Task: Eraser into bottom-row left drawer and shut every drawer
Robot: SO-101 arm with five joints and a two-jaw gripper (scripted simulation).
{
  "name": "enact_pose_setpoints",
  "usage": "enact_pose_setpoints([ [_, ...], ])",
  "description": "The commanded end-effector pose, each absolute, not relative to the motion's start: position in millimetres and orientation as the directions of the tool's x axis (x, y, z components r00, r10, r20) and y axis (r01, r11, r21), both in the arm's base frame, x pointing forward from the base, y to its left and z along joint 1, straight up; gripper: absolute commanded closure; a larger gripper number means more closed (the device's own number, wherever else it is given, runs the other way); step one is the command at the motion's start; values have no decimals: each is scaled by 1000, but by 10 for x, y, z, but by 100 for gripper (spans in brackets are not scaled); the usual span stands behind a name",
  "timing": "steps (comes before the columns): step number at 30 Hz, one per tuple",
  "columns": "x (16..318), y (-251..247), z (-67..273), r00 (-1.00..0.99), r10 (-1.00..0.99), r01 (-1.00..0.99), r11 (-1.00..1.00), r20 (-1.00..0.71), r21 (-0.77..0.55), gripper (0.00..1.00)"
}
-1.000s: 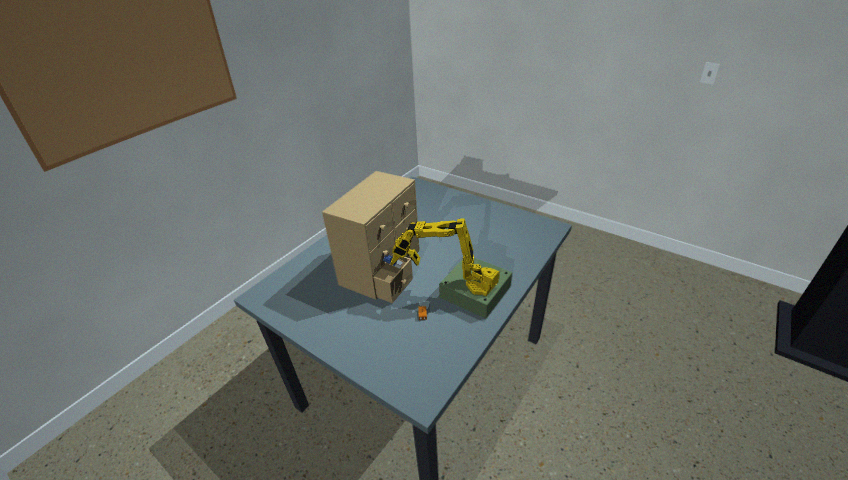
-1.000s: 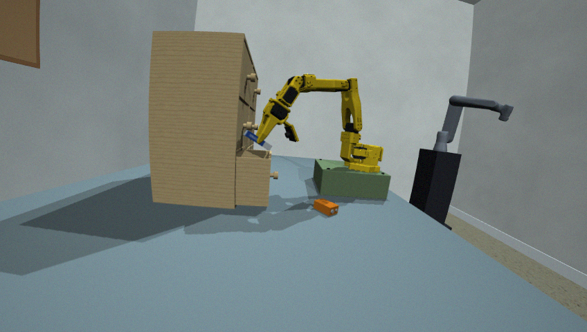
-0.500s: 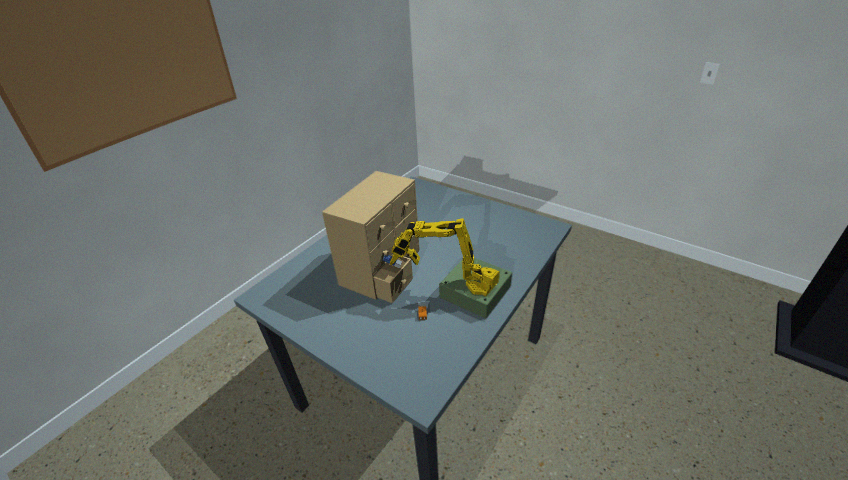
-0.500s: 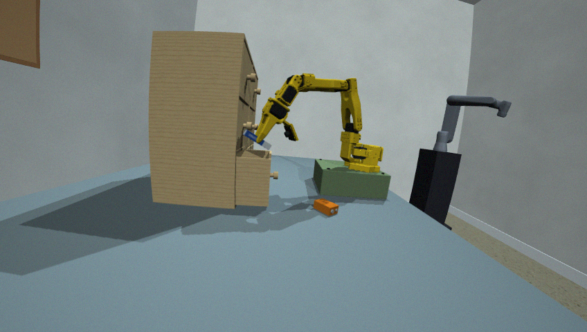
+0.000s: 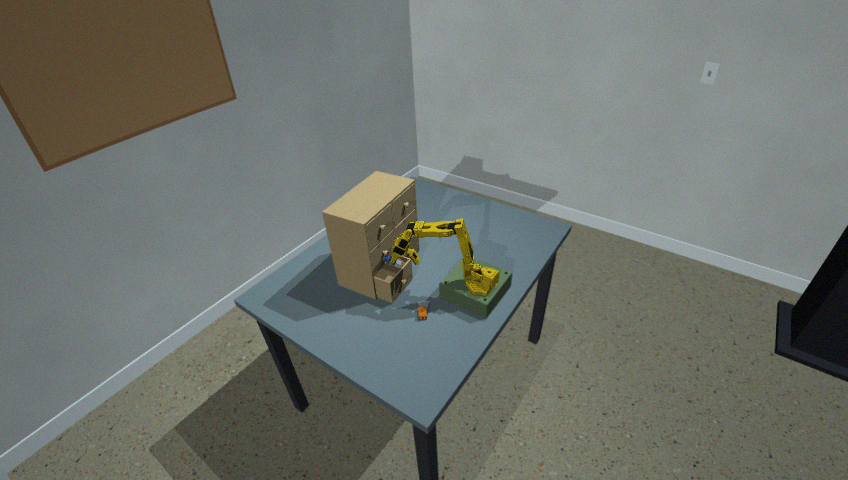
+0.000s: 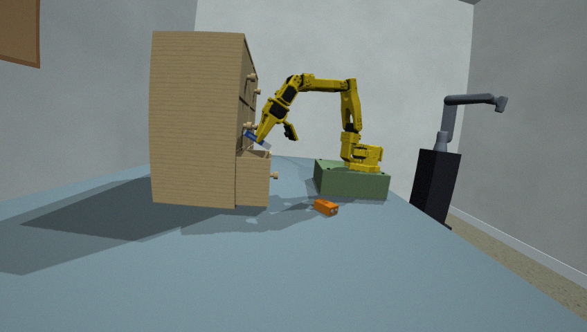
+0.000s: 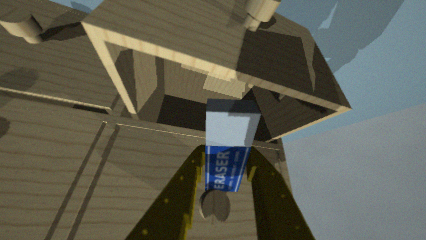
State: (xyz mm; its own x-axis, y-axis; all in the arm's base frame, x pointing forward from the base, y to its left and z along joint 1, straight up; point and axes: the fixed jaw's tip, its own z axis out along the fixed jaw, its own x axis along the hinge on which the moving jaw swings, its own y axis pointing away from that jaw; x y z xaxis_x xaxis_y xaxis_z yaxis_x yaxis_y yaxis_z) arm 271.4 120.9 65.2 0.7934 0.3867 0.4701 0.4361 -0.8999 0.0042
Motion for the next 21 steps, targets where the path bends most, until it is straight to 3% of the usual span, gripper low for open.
enact_pose_setpoints([
  [1,2751,1270,730,772,390,449,-893,501,4,100],
  [21,2759,1290,750,770,394,453,-891,501,4,100],
])
